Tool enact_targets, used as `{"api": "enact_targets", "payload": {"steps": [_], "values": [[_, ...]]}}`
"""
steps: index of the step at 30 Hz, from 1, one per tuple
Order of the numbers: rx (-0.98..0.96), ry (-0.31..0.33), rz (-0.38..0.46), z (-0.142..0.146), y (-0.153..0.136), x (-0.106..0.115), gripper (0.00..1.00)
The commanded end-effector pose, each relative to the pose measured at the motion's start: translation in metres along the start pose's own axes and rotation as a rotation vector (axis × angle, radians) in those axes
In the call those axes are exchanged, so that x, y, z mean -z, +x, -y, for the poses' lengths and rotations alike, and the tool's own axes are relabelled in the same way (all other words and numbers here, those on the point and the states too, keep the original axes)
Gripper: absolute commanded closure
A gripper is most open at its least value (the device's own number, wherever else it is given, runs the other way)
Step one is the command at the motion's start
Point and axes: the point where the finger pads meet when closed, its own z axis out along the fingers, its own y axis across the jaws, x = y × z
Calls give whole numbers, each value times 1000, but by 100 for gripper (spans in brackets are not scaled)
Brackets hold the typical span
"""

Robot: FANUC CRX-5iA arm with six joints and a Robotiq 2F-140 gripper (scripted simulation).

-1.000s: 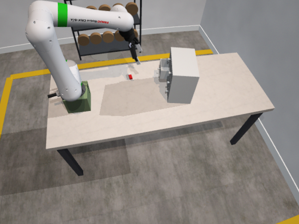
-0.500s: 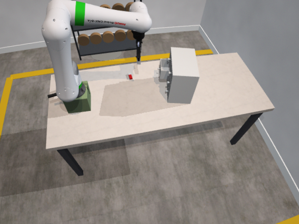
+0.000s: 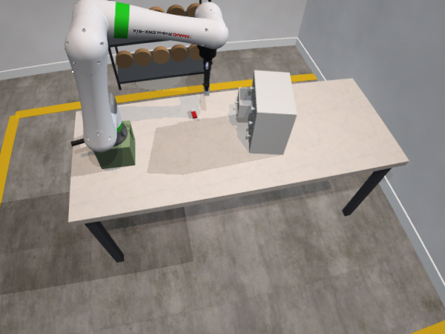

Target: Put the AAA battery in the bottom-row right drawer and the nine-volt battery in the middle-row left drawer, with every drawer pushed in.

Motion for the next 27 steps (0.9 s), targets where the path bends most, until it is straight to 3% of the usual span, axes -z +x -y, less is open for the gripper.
{"api": "enact_targets", "payload": {"steps": [1,8,15,18,21,22,24,25,26,27], "values": [[0,0,0,0,0,0,0],[1,-3,-5,-1,1,0,0],[20,-54,-75,-12,18,-8,0],[55,-122,-180,-27,45,-14,0],[122,-212,-341,-43,86,-13,0],[122,-212,-341,-43,86,-13,0],[194,-274,-480,-48,120,-5,0],[194,-274,-480,-48,120,-5,0],[240,-304,-557,-48,138,3,0],[240,-304,-557,-48,138,3,0]]}}
